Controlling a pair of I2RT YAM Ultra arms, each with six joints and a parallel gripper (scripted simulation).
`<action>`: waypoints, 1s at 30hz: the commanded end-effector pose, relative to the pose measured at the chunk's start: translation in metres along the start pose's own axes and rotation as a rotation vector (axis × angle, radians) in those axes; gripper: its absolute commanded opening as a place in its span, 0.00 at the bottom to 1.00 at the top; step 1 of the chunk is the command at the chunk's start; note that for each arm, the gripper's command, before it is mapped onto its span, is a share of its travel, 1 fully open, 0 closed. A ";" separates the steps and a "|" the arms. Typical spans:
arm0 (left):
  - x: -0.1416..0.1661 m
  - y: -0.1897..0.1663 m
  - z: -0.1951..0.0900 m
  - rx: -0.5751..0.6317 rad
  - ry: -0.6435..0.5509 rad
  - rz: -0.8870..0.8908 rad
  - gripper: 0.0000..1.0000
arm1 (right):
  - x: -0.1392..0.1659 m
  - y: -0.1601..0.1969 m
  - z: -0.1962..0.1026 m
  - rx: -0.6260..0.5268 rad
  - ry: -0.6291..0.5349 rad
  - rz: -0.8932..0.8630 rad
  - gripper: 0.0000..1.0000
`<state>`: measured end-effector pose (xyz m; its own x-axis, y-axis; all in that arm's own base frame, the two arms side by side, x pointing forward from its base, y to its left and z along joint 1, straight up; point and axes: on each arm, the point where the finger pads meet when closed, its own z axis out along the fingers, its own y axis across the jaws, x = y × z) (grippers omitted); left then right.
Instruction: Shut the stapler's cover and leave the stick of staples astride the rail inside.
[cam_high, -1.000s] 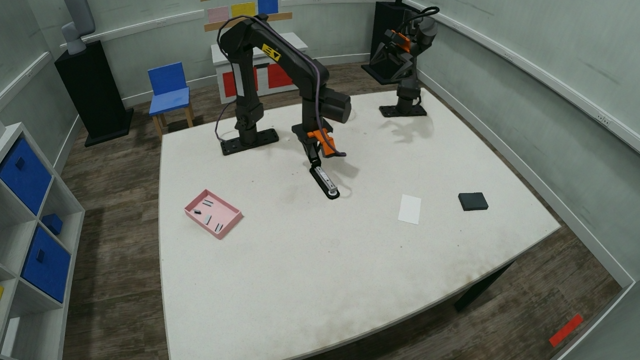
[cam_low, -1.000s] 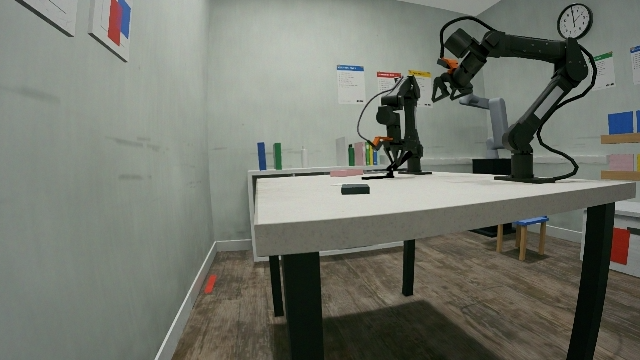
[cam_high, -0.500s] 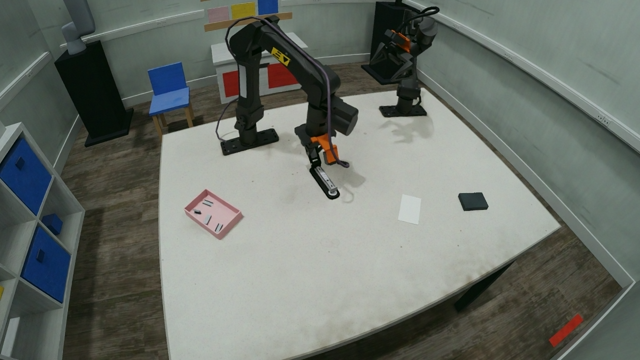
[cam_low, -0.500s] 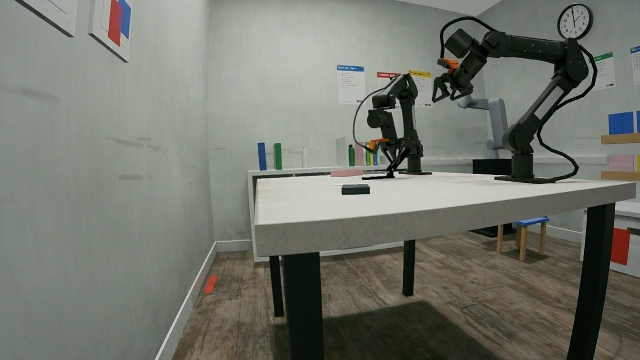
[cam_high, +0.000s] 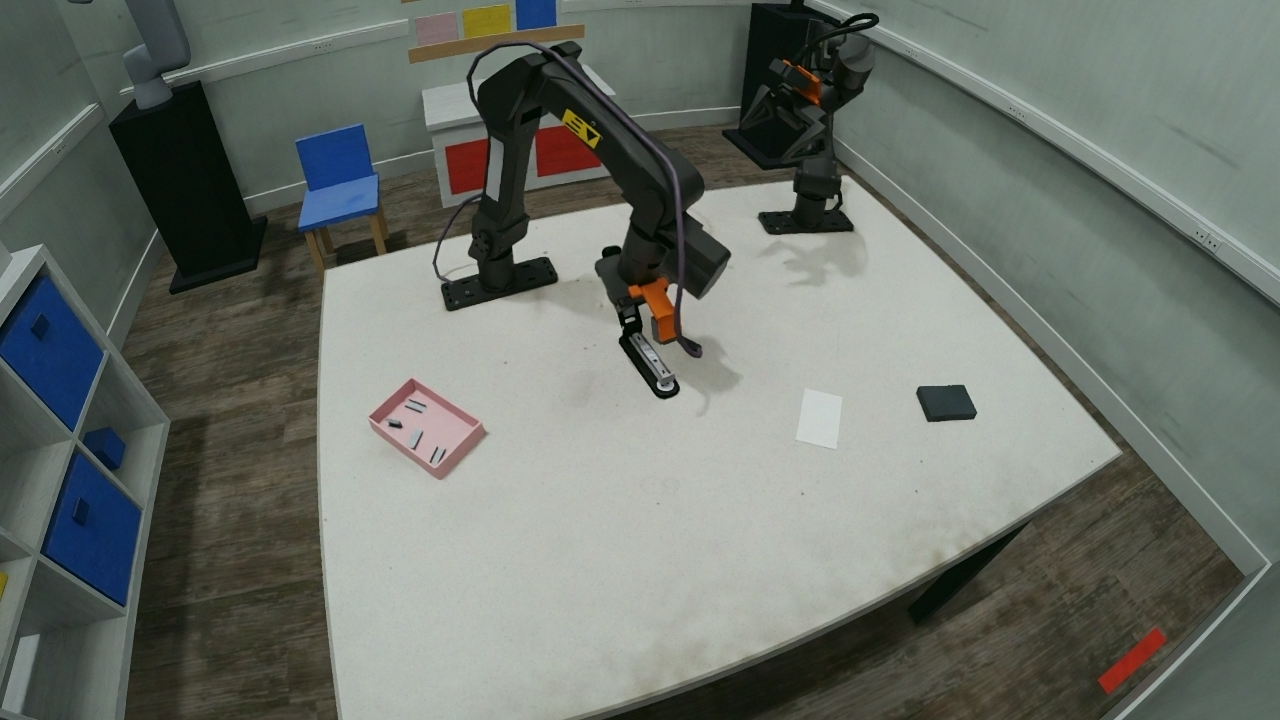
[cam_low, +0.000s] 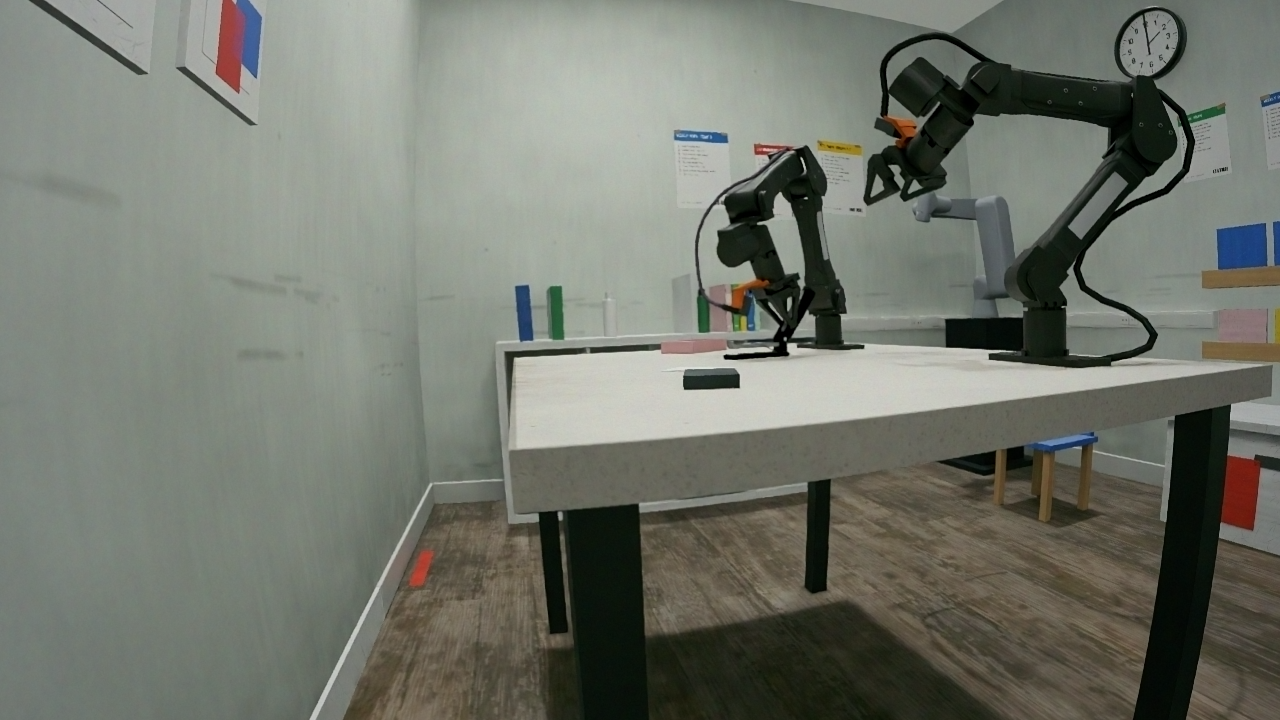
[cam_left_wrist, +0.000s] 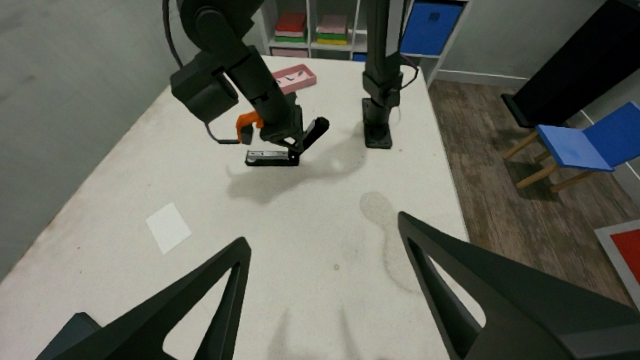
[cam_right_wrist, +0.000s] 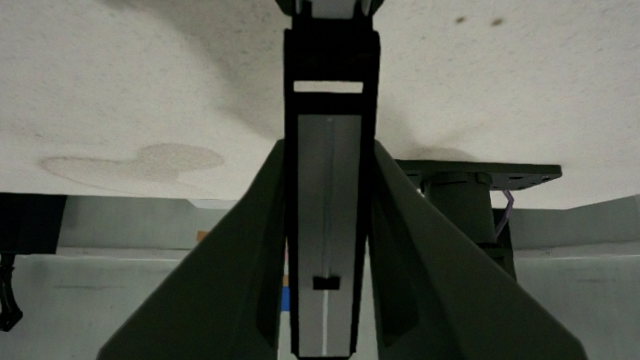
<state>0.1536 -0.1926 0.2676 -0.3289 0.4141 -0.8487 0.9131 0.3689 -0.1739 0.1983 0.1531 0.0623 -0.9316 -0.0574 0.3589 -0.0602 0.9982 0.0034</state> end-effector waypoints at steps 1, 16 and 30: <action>-0.011 -0.003 -0.006 0.007 -0.026 0.020 1.00 | -0.002 0.000 -0.005 -0.011 0.053 -0.003 0.00; -0.011 -0.003 -0.006 0.007 -0.026 0.020 1.00 | -0.005 0.000 -0.008 -0.011 0.186 -0.002 0.00; -0.011 -0.003 -0.006 0.007 -0.026 0.020 1.00 | -0.006 -0.001 -0.009 -0.004 0.183 -0.002 0.51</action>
<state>0.1536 -0.1926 0.2676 -0.3289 0.4141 -0.8487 0.9131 0.3689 -0.1739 0.2033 0.1531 0.0648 -0.8539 -0.0547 0.5176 -0.0611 0.9981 0.0046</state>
